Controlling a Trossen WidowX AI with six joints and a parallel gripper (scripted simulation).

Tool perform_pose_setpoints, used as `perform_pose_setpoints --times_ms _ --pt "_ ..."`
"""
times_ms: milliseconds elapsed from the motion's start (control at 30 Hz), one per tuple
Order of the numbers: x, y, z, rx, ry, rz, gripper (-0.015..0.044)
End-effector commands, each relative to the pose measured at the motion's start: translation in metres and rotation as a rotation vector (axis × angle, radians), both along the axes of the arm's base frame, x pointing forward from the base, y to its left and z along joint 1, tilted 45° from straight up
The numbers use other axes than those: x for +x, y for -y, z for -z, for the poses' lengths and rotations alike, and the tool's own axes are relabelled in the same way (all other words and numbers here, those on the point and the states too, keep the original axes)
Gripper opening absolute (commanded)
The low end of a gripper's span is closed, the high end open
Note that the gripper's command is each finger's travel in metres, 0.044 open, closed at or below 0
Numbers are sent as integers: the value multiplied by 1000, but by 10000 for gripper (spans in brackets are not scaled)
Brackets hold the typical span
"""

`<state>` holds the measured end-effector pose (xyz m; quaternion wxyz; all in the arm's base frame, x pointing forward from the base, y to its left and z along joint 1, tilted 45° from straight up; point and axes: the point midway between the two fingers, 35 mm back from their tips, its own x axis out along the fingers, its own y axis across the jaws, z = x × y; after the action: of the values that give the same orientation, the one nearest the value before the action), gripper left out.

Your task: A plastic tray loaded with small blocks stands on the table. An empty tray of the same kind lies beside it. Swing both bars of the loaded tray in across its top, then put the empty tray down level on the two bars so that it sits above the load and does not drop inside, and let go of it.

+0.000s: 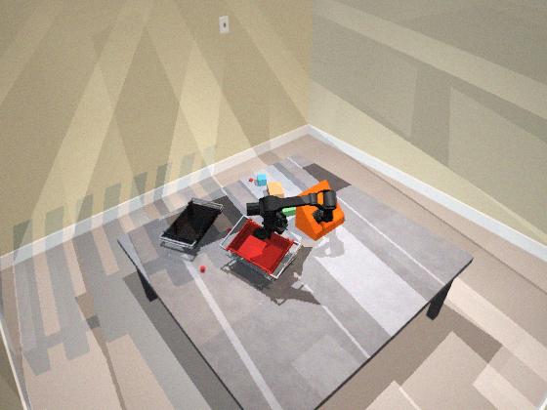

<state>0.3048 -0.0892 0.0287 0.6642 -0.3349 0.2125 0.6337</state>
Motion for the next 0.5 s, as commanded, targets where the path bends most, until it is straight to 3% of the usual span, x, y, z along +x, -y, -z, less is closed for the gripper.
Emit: perform_pose_setpoints --times_ms 0,467 --pt "-3 -4 3 0 -11 -10 0" --pt "-5 -9 8 0 -11 -10 0"
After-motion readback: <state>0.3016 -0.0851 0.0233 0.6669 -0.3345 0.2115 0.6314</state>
